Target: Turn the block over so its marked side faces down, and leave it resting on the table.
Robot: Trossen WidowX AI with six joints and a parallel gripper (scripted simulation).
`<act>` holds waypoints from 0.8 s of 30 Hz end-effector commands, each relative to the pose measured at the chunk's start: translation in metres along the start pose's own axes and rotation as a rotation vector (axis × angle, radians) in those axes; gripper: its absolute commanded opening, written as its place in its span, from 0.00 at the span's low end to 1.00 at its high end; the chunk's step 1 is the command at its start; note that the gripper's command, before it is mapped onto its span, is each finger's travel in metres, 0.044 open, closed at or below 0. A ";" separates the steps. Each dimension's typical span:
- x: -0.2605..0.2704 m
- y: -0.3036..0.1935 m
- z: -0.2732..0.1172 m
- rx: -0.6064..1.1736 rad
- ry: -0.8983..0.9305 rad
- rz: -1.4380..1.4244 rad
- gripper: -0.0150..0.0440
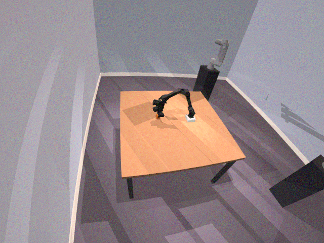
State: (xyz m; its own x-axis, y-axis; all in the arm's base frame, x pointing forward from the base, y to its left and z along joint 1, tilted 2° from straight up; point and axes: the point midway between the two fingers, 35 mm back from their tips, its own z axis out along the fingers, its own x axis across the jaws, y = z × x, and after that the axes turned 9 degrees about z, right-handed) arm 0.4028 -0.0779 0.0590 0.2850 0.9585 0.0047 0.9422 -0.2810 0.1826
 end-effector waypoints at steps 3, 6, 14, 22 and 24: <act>0.001 0.000 0.001 -0.077 0.016 -0.001 0.25; 0.000 0.000 0.002 -0.118 0.023 -0.001 0.25; 0.000 -0.002 0.003 -0.229 0.041 -0.001 0.25; 0.000 -0.006 0.002 -0.340 0.057 -0.002 0.25; -0.001 -0.007 0.001 -0.367 0.061 -0.003 0.25</act>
State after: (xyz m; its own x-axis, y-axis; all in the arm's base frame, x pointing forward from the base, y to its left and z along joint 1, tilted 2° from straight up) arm 0.3979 -0.0773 0.0552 0.2709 0.9610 0.0560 0.8299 -0.2627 0.4921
